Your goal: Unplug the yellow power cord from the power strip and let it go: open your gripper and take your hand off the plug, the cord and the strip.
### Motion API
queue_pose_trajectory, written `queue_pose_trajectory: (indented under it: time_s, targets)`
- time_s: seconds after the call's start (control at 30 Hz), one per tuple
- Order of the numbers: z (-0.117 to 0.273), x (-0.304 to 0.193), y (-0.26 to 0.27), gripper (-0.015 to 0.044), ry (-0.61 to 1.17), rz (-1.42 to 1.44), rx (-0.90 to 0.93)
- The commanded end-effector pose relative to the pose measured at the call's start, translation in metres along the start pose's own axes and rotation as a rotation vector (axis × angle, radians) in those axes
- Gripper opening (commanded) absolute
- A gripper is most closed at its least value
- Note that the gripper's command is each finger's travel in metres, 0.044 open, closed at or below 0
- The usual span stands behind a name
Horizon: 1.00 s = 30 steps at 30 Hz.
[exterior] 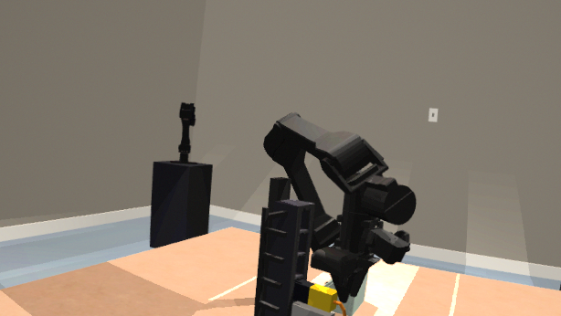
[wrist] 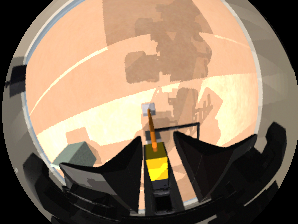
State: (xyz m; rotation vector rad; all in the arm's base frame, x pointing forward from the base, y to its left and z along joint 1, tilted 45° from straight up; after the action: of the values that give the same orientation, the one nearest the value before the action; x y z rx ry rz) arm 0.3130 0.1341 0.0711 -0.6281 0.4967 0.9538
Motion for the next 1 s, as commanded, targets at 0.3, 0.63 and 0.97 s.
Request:
queue_pose_trajectory:
  time_s: [0.3,0.63,0.97]
  targets:
    - [0.002,-0.009,-0.001,0.016,0.002,0.026,0.007]
    - [0.002,-0.025,-0.004,0.016,0.003,0.026,0.007]
    - [0.002,-0.04,-0.006,0.016,0.004,0.026,0.007]
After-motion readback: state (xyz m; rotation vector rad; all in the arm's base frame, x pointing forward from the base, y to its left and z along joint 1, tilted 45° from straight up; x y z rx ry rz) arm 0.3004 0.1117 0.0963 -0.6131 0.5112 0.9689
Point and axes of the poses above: the point midway between the two fingers, 35 mm back from their tips, its own z axis back along the fingers, its own y axis across the jaws, x = y × z, the point moved 10 cm from there along z, back along the fingers, and after that the axes turned 11 degrees about -z, right-handed, at the moved point
